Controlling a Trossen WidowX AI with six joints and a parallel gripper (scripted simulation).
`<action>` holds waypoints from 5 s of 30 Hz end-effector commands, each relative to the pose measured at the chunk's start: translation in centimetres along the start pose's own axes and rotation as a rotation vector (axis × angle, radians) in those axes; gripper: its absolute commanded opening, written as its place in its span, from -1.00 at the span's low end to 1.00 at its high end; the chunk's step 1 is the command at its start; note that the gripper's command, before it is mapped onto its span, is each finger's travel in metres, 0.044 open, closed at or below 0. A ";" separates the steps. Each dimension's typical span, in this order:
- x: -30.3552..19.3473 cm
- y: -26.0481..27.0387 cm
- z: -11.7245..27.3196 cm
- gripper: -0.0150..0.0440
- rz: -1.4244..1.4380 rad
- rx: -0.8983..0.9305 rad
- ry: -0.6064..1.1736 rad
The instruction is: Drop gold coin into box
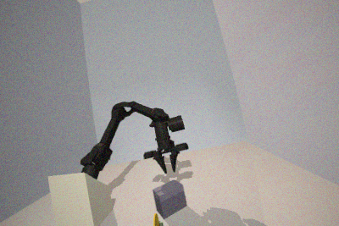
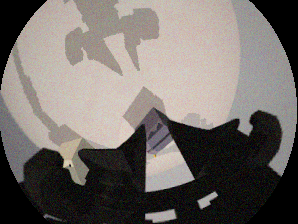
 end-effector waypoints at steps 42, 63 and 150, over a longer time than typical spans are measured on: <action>-18.4 4.3 -7.3 0.05 0.247 0.017 -0.243; -17.6 4.4 -10.6 0.05 0.247 0.017 -0.244; -19.0 4.2 -3.0 -0.49 -0.278 0.081 -0.229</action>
Point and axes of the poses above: the point midway between the two fingers, 35 mm back from their tips, its own z axis back along the fingers, its own y axis across the jaws, x = y × z, the point moved 1 cm from there along z, back along the fingers, and after that the axes turned 14 degrees about z, right-handed, at the moved point
